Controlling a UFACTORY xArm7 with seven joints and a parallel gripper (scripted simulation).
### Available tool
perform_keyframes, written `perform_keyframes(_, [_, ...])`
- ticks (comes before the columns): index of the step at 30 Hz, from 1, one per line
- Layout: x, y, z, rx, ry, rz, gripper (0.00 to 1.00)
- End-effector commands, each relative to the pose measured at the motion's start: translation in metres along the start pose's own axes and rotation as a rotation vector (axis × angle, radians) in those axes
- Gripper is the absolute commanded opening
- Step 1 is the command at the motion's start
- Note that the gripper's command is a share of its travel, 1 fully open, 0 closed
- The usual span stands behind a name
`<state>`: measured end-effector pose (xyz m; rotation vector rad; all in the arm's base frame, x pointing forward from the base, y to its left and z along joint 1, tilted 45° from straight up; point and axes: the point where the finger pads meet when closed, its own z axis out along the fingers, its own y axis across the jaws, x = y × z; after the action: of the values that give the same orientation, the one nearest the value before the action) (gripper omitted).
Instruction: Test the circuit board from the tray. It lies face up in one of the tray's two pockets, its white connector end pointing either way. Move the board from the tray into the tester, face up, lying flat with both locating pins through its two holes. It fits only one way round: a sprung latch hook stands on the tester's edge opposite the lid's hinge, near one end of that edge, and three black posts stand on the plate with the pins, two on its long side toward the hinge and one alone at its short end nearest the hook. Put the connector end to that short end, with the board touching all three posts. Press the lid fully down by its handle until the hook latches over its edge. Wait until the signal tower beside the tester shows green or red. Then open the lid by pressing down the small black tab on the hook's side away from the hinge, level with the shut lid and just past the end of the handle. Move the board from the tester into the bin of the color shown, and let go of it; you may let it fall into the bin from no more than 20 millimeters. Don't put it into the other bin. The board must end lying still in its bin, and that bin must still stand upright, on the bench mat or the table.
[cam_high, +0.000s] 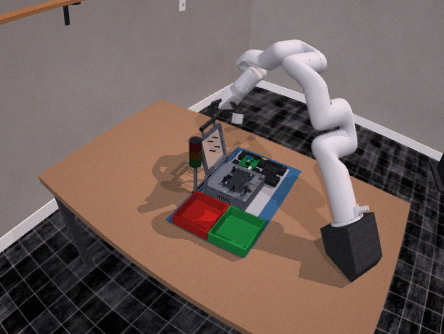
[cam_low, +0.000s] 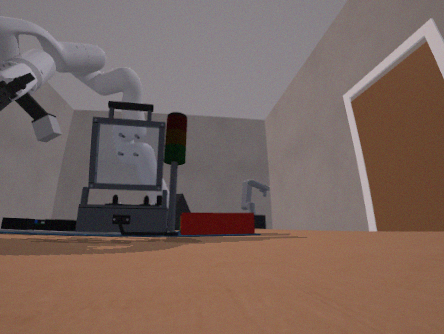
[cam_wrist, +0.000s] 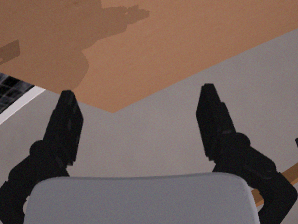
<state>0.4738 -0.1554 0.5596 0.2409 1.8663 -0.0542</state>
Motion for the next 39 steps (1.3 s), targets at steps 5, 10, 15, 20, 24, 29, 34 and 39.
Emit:
perform_keyframes(5, [0.006, -0.005, -0.049, 0.046, 0.061, 0.163, 1.00])
perform_keyframes(10, [0.016, -0.006, -0.082, 0.089, 0.096, 0.288, 1.00])
perform_keyframes(15, [0.028, -0.003, -0.114, 0.148, 0.133, 0.425, 1.00])
perform_keyframes(20, [0.036, -0.001, -0.130, 0.183, 0.151, 0.496, 1.00])
perform_keyframes(24, [0.043, 0.002, -0.144, 0.221, 0.167, 0.567, 1.00])
perform_keyframes(29, [0.051, 0.005, -0.158, 0.261, 0.181, 0.638, 1.00])
perform_keyframes(34, [0.060, 0.009, -0.171, 0.303, 0.192, 0.707, 1.00])
perform_keyframes(39, [0.060, 0.009, -0.171, 0.303, 0.192, 0.707, 1.00])
